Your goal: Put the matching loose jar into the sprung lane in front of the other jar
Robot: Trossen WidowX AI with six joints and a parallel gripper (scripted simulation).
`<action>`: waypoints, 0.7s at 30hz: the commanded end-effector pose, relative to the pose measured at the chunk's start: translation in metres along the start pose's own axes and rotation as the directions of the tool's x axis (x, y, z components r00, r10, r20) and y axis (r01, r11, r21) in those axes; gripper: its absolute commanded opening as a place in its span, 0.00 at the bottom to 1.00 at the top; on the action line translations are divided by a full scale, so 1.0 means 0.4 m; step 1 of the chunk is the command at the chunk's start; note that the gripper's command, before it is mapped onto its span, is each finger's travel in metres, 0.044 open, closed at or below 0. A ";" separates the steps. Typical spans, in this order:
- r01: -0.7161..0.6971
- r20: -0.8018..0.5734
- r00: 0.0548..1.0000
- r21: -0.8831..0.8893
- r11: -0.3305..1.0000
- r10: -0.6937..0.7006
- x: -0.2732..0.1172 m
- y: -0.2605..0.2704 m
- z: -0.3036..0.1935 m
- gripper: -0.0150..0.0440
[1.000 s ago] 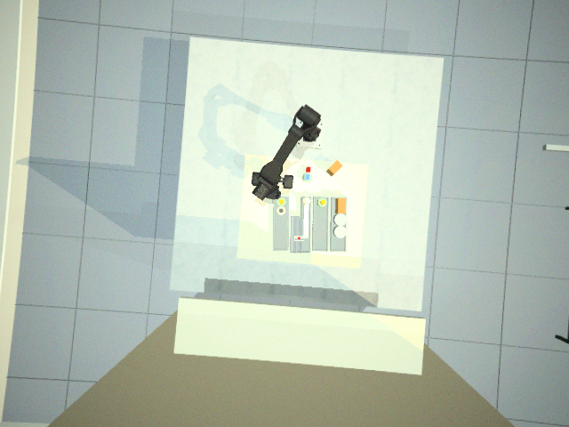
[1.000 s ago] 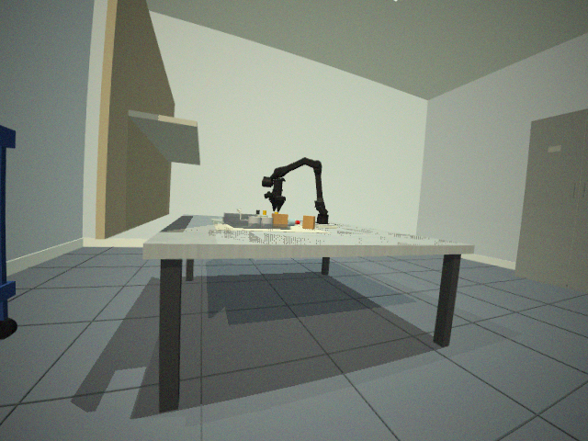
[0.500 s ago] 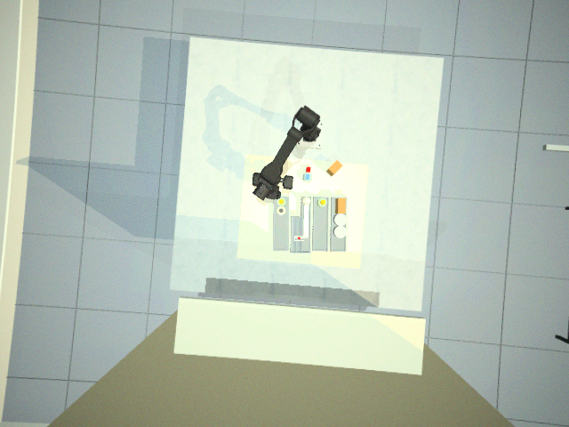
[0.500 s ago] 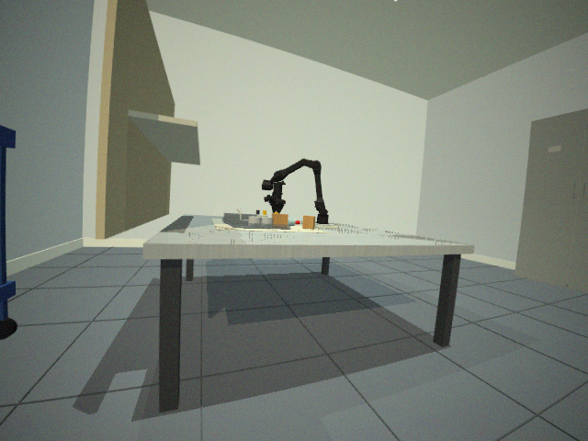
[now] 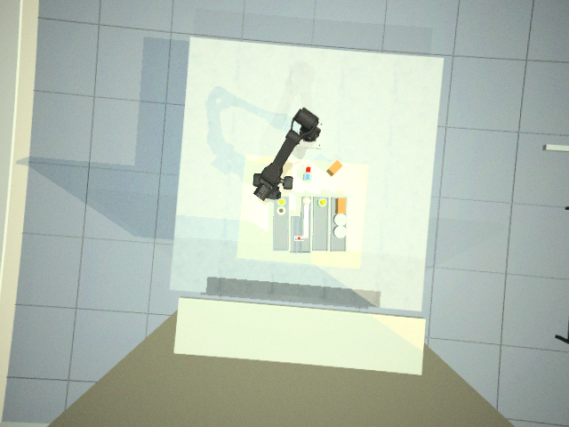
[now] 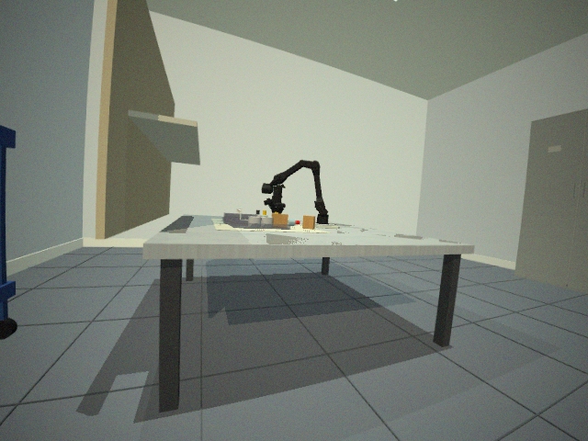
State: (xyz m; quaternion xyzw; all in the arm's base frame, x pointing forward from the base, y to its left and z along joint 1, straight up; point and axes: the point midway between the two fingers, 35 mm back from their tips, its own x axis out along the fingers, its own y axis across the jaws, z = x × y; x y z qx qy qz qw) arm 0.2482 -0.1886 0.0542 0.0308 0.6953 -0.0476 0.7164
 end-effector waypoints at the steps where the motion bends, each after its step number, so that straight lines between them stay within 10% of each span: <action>1: -0.002 -0.009 1.000 -0.004 1.000 0.002 0.013 0.000 -0.003 0.87; 9: -0.002 -0.009 1.000 -0.004 1.000 0.002 0.013 0.000 -0.003 0.51; 21: -0.002 -0.009 1.000 -0.004 1.000 0.002 -0.037 -0.001 0.003 0.25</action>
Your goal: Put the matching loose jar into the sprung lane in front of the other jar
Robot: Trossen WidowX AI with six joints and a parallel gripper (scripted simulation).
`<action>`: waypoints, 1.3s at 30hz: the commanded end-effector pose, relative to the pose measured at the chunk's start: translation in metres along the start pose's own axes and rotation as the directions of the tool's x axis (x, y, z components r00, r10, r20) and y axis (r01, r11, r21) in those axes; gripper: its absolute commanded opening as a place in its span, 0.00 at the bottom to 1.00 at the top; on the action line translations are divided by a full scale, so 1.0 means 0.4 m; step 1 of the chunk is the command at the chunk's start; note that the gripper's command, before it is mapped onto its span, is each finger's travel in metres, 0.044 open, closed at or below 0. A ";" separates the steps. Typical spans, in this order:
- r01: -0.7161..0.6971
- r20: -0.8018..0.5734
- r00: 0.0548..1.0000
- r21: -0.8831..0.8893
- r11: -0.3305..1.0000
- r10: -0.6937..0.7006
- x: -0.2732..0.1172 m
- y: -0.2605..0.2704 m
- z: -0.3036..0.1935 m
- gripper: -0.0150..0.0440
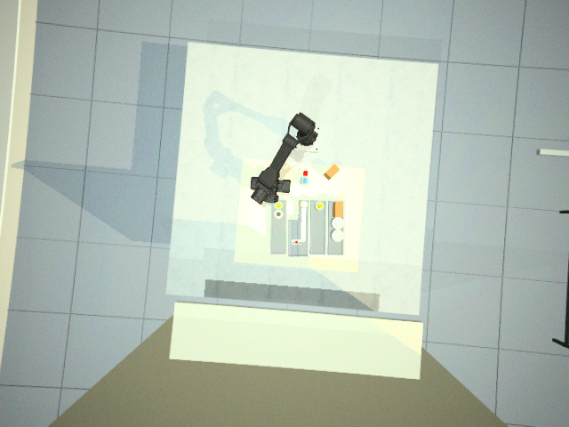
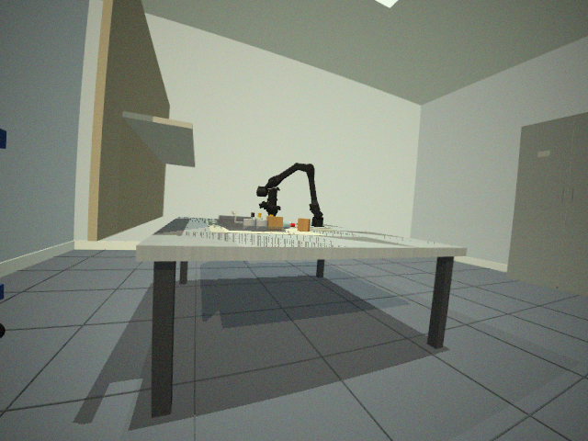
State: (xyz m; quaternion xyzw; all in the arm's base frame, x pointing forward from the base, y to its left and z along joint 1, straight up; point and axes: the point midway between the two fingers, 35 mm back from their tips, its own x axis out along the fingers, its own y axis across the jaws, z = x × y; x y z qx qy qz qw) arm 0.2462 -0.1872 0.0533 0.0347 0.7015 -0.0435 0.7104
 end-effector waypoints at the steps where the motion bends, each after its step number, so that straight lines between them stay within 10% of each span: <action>1: 0.009 0.009 1.000 -0.004 1.000 -0.009 -0.054 -0.004 0.009 0.25; 15: 0.008 0.009 1.000 -0.004 1.000 -0.008 -0.252 0.013 -0.008 0.25; 39: 0.000 0.012 1.000 -0.041 0.999 0.000 -0.187 0.226 0.071 0.25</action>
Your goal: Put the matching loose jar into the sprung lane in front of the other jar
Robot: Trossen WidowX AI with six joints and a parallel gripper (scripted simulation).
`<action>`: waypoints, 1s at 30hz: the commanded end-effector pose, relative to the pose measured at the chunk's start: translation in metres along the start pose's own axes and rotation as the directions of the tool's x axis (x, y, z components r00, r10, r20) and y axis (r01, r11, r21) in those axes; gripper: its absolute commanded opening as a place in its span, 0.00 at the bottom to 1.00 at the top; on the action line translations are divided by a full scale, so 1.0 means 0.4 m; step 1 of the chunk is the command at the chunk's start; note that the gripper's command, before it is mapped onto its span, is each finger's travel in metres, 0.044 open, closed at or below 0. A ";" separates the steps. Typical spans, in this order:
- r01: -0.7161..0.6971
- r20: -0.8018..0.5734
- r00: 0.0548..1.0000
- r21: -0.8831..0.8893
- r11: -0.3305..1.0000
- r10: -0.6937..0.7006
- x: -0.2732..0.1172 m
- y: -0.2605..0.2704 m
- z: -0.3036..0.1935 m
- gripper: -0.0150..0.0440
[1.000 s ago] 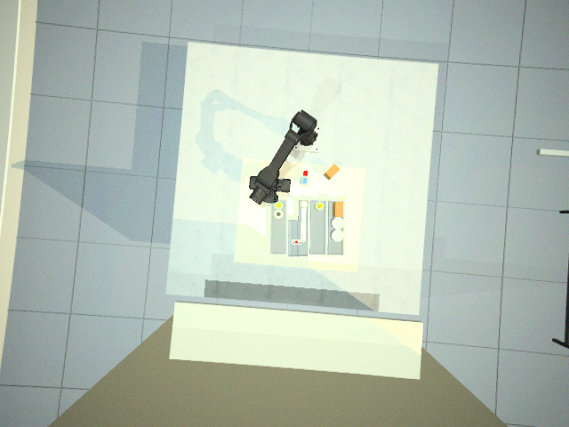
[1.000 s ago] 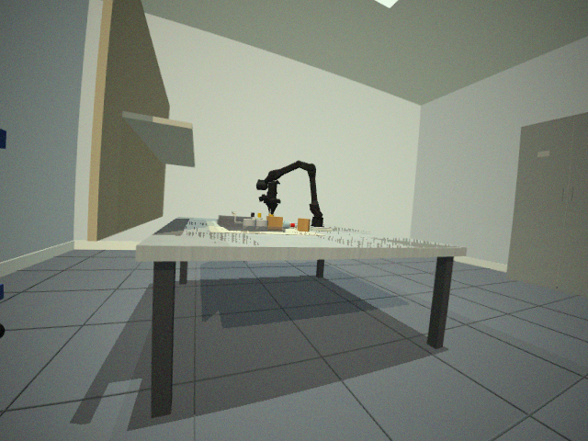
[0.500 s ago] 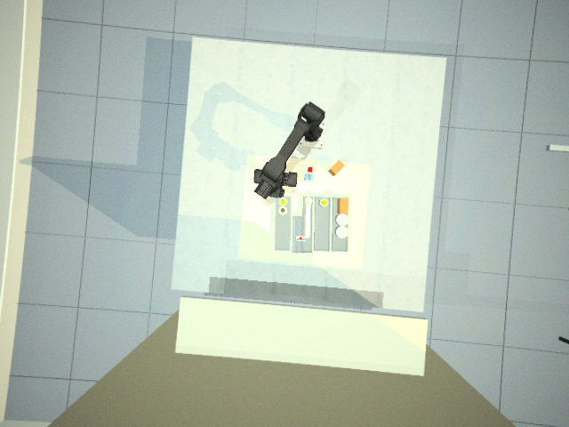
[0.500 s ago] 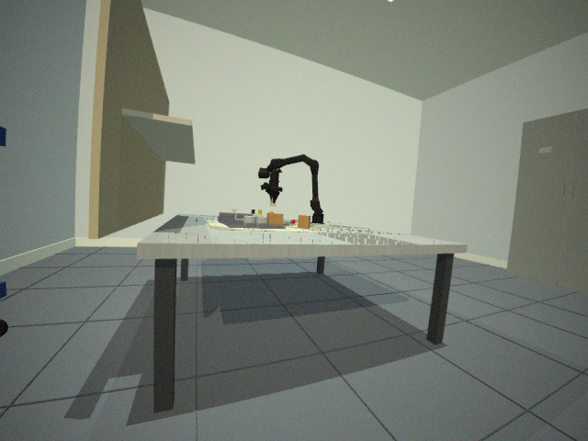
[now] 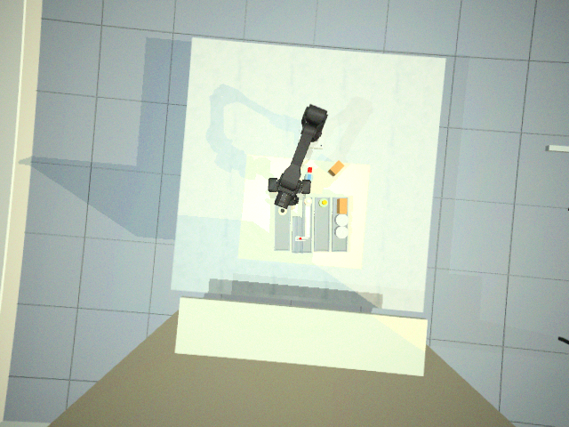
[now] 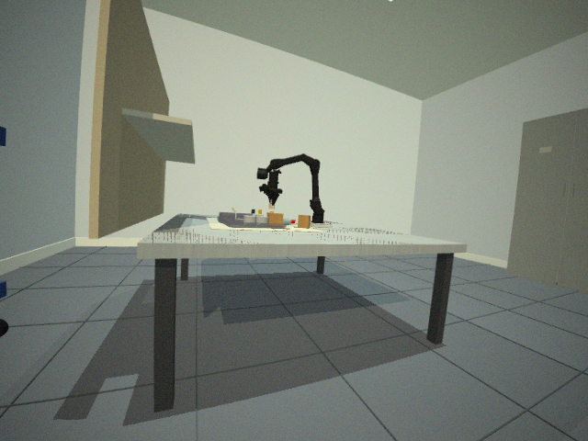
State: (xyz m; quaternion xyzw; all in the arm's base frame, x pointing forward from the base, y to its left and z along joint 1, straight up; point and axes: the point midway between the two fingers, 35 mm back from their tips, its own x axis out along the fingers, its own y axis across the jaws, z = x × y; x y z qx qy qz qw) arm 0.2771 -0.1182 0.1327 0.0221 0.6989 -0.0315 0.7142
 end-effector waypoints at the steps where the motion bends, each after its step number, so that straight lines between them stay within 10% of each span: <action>1: -0.001 0.003 1.000 -0.008 1.000 0.001 0.017 0.060 0.014 0.25; 30: -0.007 0.003 1.000 -0.038 0.999 0.008 0.131 0.247 0.028 0.25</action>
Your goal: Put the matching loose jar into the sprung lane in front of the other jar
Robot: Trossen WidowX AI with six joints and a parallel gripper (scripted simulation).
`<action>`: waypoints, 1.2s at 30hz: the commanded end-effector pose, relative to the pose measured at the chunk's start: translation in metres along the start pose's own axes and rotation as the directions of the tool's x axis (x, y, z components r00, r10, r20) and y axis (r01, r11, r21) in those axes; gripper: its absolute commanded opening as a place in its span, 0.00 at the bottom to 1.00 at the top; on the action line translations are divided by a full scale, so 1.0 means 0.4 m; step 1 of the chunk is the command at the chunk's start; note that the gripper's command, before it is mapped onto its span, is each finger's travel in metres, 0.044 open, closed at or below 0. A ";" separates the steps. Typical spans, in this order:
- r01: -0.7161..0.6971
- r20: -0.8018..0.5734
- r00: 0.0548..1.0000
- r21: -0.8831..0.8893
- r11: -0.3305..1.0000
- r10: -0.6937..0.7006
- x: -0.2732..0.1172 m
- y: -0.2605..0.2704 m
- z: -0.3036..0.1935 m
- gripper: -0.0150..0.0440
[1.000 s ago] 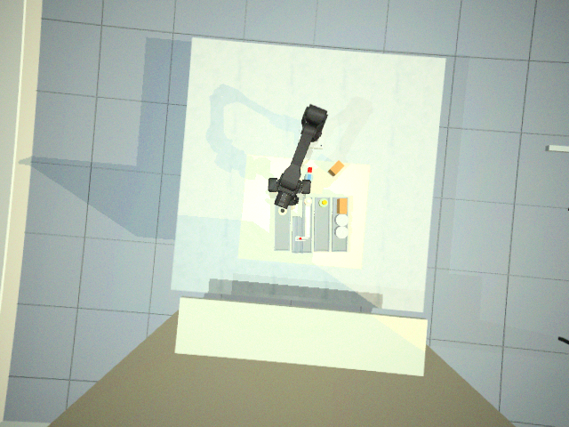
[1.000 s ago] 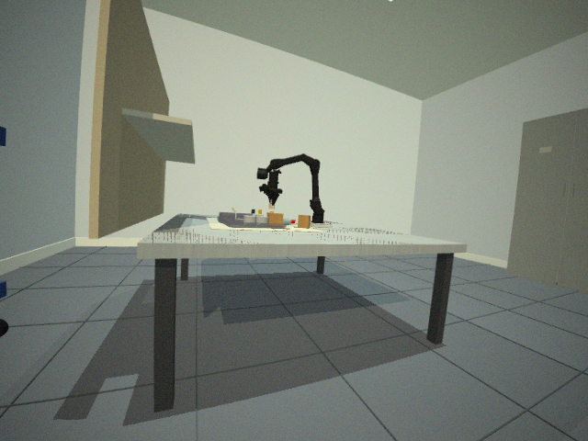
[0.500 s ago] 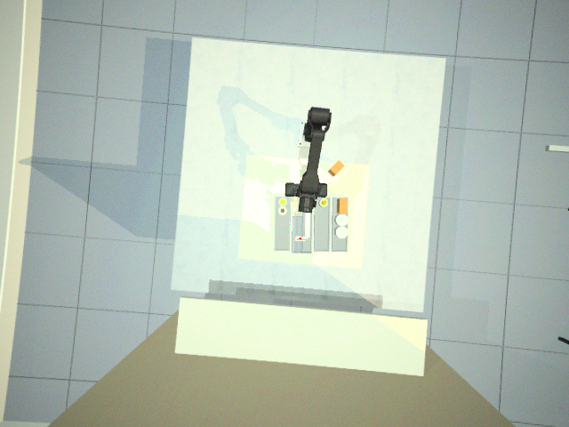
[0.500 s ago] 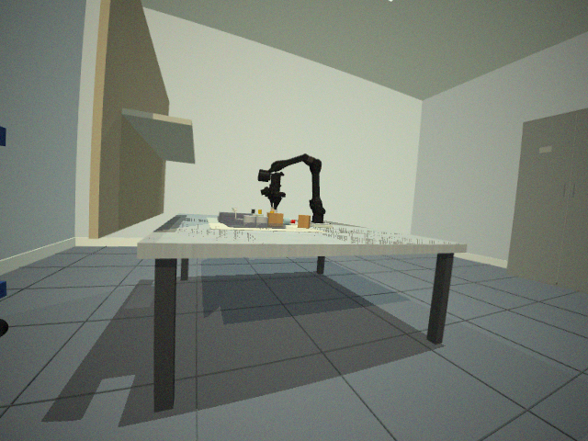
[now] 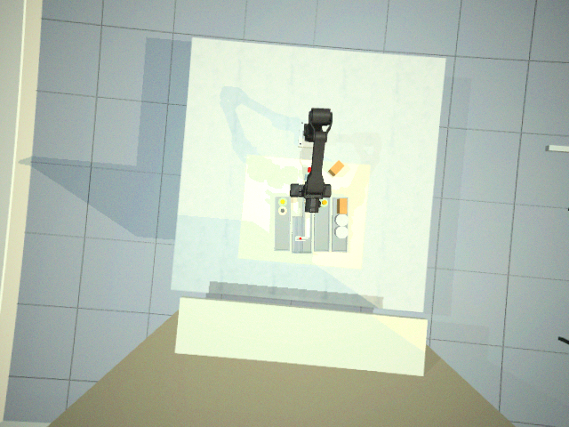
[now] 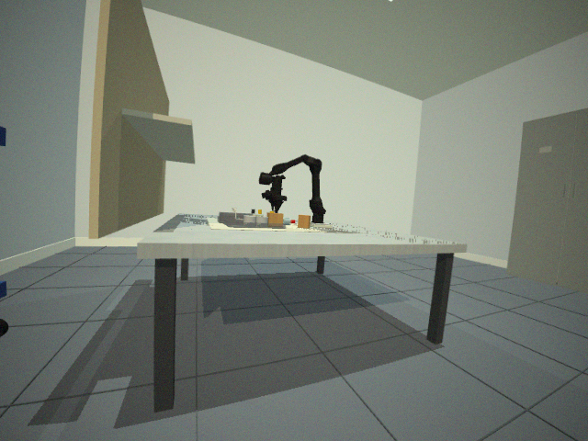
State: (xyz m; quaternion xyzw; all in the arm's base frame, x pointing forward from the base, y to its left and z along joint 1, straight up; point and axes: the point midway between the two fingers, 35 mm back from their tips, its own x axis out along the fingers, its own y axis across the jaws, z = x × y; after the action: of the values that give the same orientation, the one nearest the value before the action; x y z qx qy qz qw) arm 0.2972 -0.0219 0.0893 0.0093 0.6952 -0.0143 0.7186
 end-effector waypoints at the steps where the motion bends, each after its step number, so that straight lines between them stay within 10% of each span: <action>1: -0.001 -0.008 1.000 0.004 1.000 0.001 0.024 0.002 -0.002 0.25; 36: -0.001 -0.007 1.000 0.004 1.000 0.001 0.025 0.001 0.036 0.25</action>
State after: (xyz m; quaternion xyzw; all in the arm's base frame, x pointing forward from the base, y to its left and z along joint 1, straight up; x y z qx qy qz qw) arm 0.3042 -0.0216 0.0794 0.0097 0.7030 -0.0139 0.7109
